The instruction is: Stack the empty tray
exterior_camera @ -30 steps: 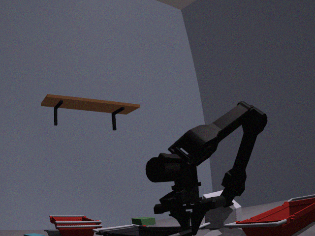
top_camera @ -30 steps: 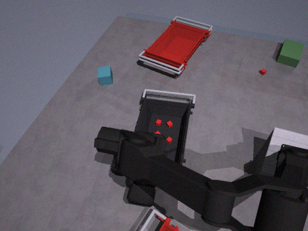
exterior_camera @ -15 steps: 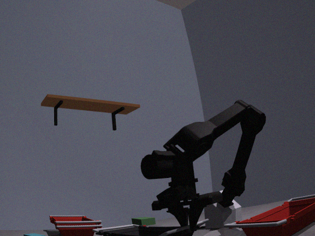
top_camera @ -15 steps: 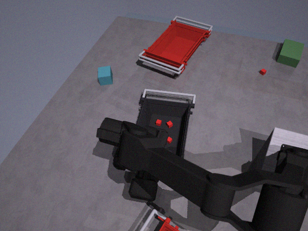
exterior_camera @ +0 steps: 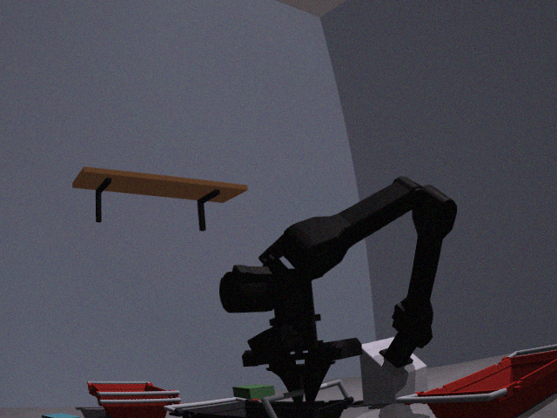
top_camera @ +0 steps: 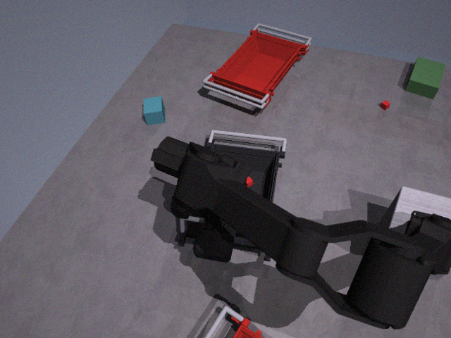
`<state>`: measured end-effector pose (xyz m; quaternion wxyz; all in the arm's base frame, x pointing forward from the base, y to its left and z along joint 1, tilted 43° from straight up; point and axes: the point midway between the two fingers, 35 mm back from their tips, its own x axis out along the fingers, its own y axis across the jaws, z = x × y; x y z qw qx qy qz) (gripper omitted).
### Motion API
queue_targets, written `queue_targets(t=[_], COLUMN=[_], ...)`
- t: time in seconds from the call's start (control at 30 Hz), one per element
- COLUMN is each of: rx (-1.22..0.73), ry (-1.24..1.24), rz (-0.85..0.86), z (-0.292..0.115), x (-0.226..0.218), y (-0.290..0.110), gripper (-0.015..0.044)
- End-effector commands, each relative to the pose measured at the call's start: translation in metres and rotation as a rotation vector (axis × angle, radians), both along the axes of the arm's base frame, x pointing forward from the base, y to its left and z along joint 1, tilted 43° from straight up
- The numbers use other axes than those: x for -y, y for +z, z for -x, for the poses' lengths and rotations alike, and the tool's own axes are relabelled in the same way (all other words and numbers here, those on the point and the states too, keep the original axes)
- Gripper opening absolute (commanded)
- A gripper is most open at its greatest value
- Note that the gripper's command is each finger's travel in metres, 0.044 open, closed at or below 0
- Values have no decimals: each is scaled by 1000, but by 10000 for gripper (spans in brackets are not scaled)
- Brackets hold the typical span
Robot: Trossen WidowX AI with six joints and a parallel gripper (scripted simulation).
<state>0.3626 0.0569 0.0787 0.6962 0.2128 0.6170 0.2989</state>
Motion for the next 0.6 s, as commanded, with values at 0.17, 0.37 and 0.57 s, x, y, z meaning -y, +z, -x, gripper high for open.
queue_targets(t=[0.17, 0.37, 0.57], rx=[-13, -13, -22], ry=[6, 6, -1], rz=[2, 4, 3], z=[-1, -2, 0], x=[5, 24, 28], y=[-20, 7, 8], gripper=[87, 87, 87])
